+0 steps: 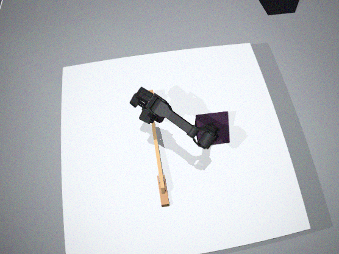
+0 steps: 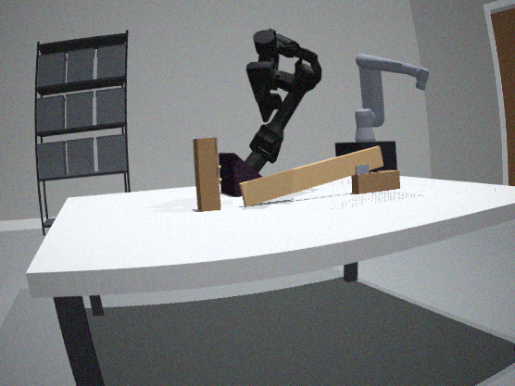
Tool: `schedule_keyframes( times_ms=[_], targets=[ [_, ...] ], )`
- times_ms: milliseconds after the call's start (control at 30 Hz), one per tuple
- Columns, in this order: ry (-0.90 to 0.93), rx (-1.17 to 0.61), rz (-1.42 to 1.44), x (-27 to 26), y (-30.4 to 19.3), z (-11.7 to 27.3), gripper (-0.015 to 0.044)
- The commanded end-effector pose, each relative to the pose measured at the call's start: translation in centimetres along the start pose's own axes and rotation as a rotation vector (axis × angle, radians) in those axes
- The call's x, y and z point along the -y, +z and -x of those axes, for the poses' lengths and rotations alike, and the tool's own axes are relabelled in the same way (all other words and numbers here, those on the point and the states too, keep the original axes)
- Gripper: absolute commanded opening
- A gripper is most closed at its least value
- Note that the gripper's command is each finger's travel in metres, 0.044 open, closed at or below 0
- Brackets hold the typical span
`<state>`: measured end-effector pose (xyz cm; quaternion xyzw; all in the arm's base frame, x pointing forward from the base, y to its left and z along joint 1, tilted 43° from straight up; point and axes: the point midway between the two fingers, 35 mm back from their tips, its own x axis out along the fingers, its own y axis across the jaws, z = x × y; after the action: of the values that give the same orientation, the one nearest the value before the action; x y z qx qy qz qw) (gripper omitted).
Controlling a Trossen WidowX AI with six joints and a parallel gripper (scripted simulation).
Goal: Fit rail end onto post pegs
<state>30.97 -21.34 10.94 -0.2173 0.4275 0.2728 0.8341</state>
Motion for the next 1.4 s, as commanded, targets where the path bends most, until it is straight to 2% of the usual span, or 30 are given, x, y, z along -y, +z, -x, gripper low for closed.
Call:
schedule_keyframes(
  times_ms=[0,200,533,1367],
  targets=[
    [0.271,0.072,0.270,-6.0,1.2,-4.6,0.0440],
    [0.528,0.208,0.534,-12.2,2.8,-7.7,0.0440],
    [0.531,0.211,0.537,-12.0,3.2,-7.9,0.0440],
    [0.530,0.210,0.537,-14.0,3.4,-11.4,0.0440]
  ],
)
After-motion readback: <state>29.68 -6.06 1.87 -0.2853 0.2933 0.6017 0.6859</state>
